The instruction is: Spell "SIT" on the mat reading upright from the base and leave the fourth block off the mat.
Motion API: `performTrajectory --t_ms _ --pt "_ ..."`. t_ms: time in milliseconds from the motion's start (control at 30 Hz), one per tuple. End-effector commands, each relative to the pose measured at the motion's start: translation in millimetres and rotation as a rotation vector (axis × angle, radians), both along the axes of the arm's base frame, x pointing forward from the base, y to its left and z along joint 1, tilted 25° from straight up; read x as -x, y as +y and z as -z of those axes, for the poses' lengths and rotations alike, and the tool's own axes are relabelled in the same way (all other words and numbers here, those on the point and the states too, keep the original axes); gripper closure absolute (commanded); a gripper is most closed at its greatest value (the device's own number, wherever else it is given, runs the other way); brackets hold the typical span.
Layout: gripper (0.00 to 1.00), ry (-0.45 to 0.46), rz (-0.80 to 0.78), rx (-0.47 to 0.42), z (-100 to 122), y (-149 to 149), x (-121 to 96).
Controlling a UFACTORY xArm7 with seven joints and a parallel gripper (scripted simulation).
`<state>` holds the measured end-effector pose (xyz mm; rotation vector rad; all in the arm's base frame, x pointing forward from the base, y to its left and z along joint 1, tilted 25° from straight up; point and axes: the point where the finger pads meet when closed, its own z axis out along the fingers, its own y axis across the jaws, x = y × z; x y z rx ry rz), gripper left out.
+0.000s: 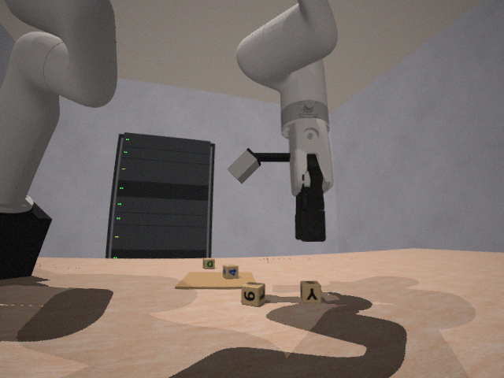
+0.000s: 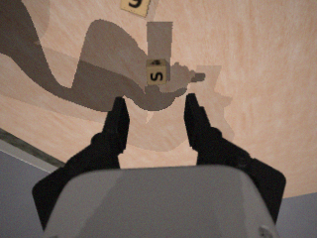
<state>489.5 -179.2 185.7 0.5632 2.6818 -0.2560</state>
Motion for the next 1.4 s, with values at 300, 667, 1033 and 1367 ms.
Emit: performTrajectory --t_ms 300,667,1033,1367 --pt "0.37 -0.003 -0.001 0.001 9 -2 -5" --pt "0.37 -0.003 -0.001 0.001 22 -6 -10" --pt "0.37 -0.003 -0.001 0.001 35 -9 -14" --pt "0.37 -0.003 -0.001 0.001 44 -11 -18"
